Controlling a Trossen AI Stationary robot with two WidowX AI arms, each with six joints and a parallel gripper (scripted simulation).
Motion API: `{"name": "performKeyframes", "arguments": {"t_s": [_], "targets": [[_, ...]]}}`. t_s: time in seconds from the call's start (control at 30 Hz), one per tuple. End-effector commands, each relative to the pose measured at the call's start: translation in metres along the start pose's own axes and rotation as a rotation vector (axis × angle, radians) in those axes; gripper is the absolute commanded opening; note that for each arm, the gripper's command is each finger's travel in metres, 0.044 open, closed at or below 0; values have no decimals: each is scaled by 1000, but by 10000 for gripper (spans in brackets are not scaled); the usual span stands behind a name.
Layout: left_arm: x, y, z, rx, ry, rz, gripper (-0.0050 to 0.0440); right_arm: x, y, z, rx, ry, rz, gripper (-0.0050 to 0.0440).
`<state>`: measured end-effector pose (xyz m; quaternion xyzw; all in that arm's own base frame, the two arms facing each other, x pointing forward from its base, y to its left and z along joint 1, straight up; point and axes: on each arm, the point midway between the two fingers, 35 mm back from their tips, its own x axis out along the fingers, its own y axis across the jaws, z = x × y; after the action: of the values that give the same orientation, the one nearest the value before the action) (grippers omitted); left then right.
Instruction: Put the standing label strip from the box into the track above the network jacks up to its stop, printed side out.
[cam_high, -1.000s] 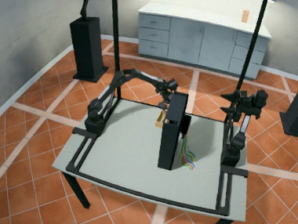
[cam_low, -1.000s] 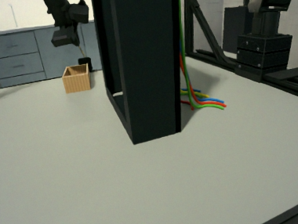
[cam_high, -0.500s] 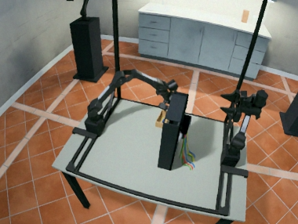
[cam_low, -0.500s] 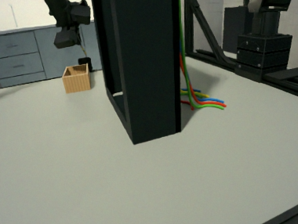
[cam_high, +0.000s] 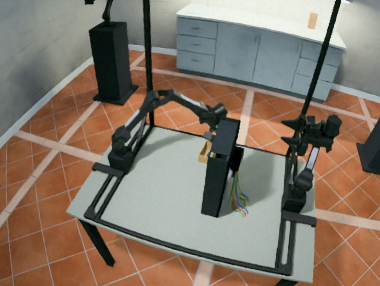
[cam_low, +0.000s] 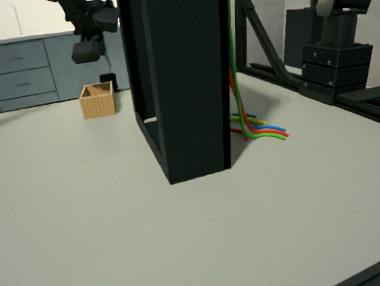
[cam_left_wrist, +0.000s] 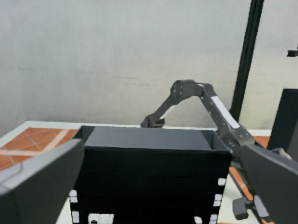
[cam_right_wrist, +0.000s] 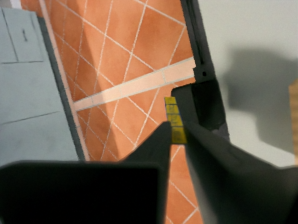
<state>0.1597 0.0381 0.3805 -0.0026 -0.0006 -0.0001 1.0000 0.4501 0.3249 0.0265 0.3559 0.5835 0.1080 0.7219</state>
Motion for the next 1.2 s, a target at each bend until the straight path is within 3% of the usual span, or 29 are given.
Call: {"name": "performKeyframes", "arguments": {"t_s": [0.0,1.17], "targets": [[0,-1,2,9,-1,0,440,-15,17,6,0,-17,68,-50],[0,-1,2,9,-1,0,440,-23,32,13,54,47,344,-50]]}}
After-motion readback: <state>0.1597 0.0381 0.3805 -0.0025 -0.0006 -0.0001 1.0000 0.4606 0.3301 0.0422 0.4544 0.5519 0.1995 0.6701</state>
